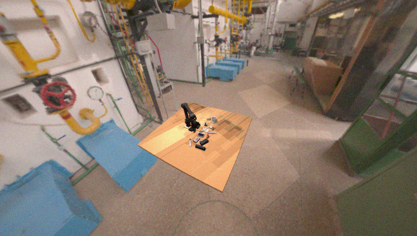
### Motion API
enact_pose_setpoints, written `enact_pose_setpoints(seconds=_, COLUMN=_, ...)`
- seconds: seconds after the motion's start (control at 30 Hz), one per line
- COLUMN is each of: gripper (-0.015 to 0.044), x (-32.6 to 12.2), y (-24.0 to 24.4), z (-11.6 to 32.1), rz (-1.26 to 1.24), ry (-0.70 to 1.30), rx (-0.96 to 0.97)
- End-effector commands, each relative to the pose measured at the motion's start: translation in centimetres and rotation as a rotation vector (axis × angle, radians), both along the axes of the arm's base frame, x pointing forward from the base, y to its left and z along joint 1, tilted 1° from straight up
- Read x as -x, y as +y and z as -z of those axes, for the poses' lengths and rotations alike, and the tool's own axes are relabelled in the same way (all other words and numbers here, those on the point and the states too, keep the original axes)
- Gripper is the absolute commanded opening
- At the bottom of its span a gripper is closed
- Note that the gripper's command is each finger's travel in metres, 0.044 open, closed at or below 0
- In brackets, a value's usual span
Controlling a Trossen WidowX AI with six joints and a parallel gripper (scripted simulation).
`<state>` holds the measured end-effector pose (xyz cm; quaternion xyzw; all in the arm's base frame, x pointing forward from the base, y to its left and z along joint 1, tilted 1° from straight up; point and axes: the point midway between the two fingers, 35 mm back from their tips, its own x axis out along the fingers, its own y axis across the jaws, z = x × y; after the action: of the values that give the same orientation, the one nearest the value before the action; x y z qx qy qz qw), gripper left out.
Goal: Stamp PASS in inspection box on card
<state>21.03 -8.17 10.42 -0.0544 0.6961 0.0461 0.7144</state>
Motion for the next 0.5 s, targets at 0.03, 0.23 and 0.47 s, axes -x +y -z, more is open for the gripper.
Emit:
enact_pose_setpoints(seconds=0.03, gripper=0.0, x=-0.01, y=0.04, z=-0.35, rz=-0.003, ry=-0.003, rx=-0.003)
enact_pose_setpoints(seconds=0.23, gripper=0.0, x=0.03, y=0.05, z=-0.63, rz=-0.003, ry=-0.003, rx=-0.003)
enact_pose_setpoints(seconds=0.47, gripper=0.0, x=-0.02, y=0.09, z=-0.93, rz=-0.003, ry=-0.003, rx=-0.003)
